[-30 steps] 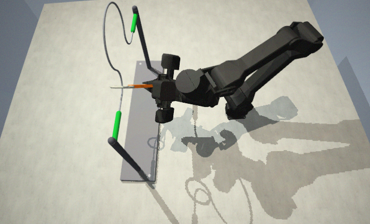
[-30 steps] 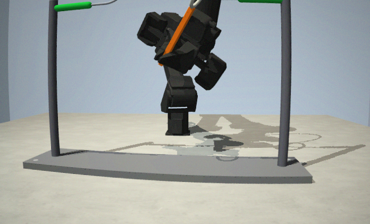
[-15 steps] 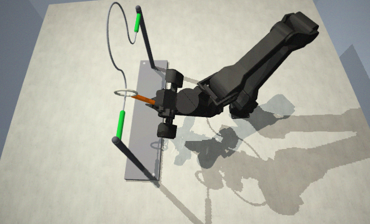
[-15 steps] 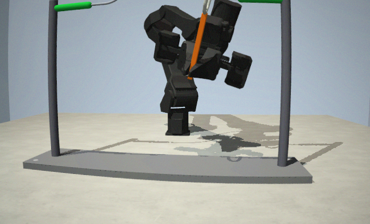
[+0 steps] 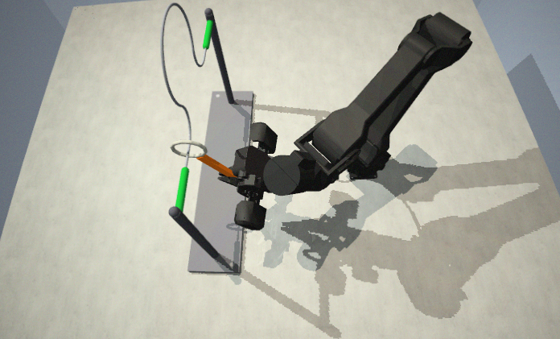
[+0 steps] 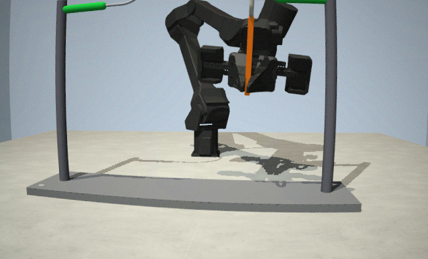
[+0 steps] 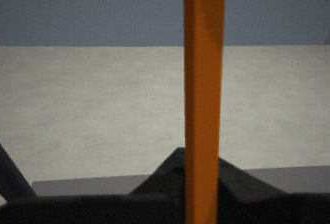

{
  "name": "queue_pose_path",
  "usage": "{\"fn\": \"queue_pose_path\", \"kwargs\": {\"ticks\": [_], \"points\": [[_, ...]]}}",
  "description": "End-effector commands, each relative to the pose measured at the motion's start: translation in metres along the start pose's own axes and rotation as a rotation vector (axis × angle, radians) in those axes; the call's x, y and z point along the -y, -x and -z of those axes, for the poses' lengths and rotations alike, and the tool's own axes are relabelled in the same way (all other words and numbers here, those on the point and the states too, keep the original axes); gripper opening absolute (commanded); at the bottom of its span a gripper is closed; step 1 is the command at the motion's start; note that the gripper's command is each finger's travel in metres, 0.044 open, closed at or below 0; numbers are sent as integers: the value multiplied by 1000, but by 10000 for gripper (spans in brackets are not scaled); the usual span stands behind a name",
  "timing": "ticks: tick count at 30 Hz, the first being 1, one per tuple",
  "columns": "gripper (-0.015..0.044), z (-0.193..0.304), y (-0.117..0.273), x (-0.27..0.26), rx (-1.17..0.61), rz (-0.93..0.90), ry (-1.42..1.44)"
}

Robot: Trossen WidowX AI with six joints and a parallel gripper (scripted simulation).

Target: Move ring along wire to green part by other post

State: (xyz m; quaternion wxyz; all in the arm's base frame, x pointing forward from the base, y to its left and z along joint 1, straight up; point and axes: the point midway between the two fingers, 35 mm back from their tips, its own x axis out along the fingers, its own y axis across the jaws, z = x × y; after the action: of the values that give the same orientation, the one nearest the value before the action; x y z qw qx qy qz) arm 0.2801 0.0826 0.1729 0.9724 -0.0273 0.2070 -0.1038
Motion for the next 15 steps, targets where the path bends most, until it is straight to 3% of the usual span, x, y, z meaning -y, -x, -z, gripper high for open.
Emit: {"fn": "queue_pose_path", "kwargs": {"ticks": [1, 15], "points": [[-150, 0, 0, -8, -6, -7, -22], [-150, 0, 3, -25, -9, -21, -53]]}}
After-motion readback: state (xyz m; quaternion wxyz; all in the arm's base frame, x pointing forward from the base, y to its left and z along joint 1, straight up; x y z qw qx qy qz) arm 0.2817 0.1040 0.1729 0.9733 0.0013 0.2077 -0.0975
